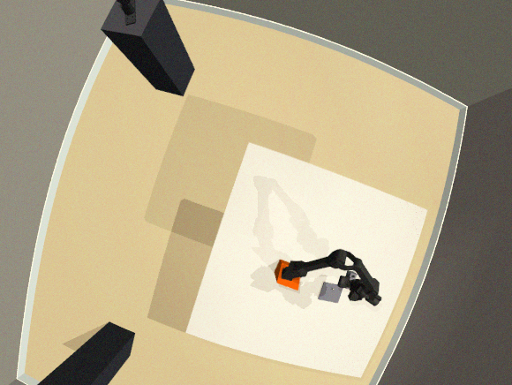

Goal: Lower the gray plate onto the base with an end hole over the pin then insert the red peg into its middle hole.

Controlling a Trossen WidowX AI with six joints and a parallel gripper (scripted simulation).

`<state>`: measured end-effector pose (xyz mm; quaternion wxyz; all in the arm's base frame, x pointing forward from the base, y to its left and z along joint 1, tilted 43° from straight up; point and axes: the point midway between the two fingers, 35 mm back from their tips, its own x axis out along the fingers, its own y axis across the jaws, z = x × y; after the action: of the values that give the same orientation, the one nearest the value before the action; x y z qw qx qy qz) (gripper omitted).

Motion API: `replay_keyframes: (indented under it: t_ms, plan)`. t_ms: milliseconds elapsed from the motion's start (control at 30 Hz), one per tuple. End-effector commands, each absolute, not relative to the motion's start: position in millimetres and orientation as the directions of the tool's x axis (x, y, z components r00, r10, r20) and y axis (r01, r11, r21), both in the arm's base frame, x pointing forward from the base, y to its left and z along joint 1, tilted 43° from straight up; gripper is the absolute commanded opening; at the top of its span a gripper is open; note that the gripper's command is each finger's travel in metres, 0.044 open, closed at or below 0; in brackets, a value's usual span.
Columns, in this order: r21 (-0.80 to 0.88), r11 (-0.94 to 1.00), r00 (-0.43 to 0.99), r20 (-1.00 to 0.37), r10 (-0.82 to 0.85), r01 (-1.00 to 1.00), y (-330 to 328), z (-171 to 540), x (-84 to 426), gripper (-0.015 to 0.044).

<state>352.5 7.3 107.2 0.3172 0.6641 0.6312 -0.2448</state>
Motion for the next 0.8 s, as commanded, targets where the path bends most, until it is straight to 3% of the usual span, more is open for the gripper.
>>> replay_keyframes:
  t_ms: [0,767]
  plan:
    - [0.114,0.007,0.079,-0.729,0.68,0.993,2,95,355,0.0]
    - [0.145,0.041,0.079,-0.731,0.678,0.989,-26,25,363,0.0]
